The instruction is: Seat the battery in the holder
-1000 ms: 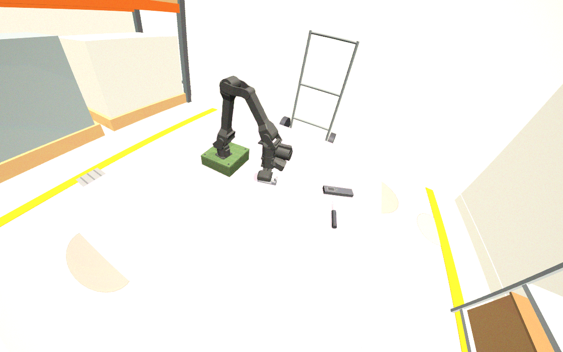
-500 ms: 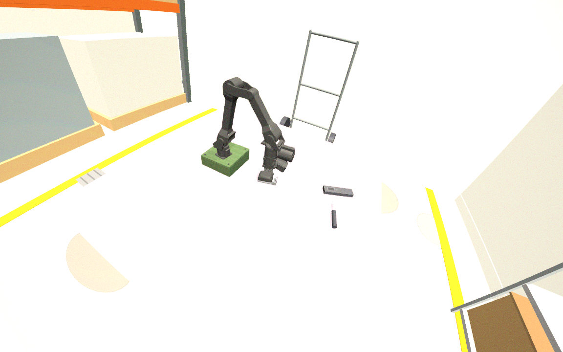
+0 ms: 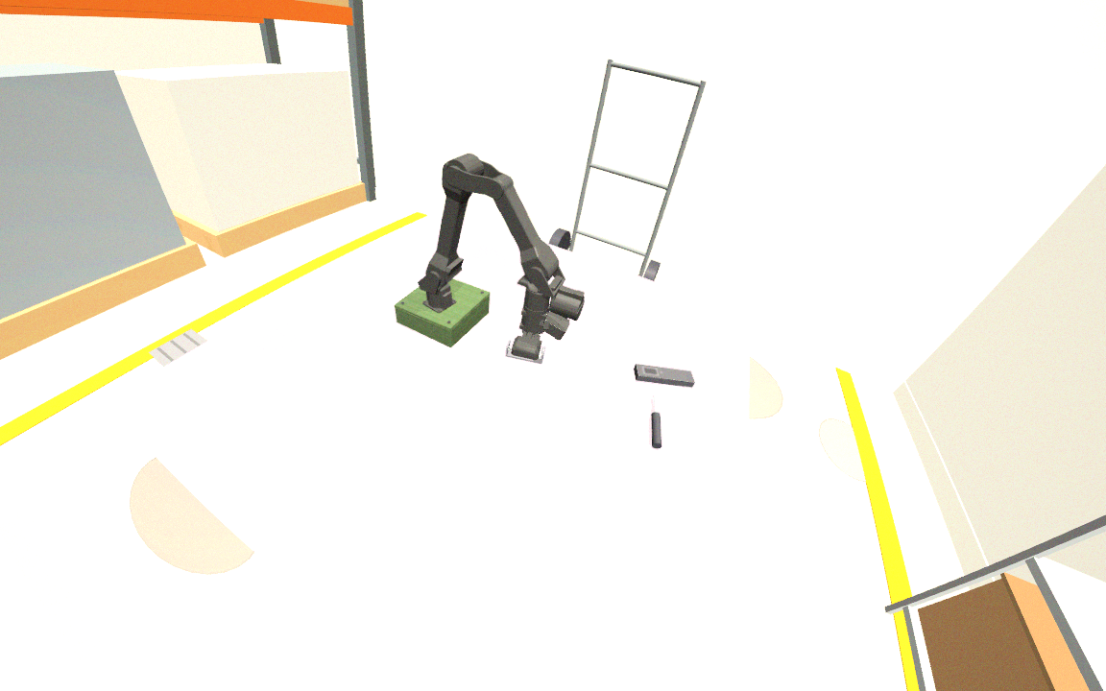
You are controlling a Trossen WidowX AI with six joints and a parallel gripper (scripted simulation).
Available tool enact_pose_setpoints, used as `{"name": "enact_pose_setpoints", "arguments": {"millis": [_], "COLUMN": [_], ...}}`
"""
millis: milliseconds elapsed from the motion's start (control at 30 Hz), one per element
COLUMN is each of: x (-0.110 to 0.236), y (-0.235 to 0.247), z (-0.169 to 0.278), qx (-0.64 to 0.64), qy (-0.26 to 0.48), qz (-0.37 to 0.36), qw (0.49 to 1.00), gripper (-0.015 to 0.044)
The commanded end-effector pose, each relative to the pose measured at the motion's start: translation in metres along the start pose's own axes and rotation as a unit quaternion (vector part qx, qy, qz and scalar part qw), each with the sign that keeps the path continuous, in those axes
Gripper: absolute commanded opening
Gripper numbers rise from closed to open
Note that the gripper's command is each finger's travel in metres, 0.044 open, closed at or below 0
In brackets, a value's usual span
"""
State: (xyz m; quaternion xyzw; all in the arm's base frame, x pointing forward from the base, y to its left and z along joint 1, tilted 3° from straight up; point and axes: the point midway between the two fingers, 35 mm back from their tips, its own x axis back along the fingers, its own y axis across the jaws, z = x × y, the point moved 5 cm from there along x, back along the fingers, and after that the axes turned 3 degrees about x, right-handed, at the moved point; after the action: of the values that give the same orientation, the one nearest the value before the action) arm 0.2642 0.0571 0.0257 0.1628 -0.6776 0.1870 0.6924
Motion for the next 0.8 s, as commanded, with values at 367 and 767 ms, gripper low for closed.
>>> {"name": "enact_pose_setpoints", "arguments": {"millis": [367, 767], "x": [0.000, 0.015], "y": [0.000, 0.000], "z": [-0.002, -0.001], "qx": [-0.001, 0.000], "qy": [0.001, 0.001], "qz": [0.000, -0.001], "qw": [1.000, 1.000], "gripper": [0.0177, 0.0177]}}
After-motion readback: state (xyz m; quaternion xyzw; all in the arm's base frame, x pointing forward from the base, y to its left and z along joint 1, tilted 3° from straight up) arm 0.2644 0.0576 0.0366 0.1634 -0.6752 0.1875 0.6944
